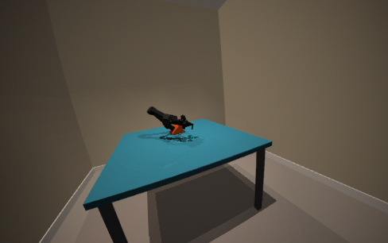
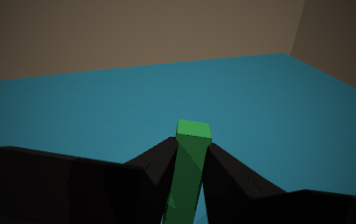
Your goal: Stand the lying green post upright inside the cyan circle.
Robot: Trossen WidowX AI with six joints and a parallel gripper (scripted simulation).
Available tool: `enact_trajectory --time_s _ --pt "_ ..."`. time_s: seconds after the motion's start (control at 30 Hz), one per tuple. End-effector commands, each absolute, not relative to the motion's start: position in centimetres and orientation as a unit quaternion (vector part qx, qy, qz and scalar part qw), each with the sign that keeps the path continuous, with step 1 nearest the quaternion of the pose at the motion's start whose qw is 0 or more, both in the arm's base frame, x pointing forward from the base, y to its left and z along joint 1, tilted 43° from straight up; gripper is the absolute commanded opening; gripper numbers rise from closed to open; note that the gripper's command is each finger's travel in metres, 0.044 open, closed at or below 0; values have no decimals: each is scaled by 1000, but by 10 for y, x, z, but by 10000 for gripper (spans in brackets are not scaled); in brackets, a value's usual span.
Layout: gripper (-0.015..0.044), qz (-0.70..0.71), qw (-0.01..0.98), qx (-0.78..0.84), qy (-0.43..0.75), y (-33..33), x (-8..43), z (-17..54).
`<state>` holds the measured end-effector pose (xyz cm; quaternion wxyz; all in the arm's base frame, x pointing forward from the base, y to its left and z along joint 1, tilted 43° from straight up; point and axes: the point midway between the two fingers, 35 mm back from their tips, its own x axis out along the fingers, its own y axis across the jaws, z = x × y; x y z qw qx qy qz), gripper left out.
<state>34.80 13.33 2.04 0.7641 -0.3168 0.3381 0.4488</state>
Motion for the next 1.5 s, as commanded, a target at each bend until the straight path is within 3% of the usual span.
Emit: enact_trajectory --time_s 0.0,0.77,1.47 --pt "23 453 768 -318 322 132 345 23" --pt "23 469 787 -327 233 127 334 38" --pt "23 468 787 -329 231 122 335 33"
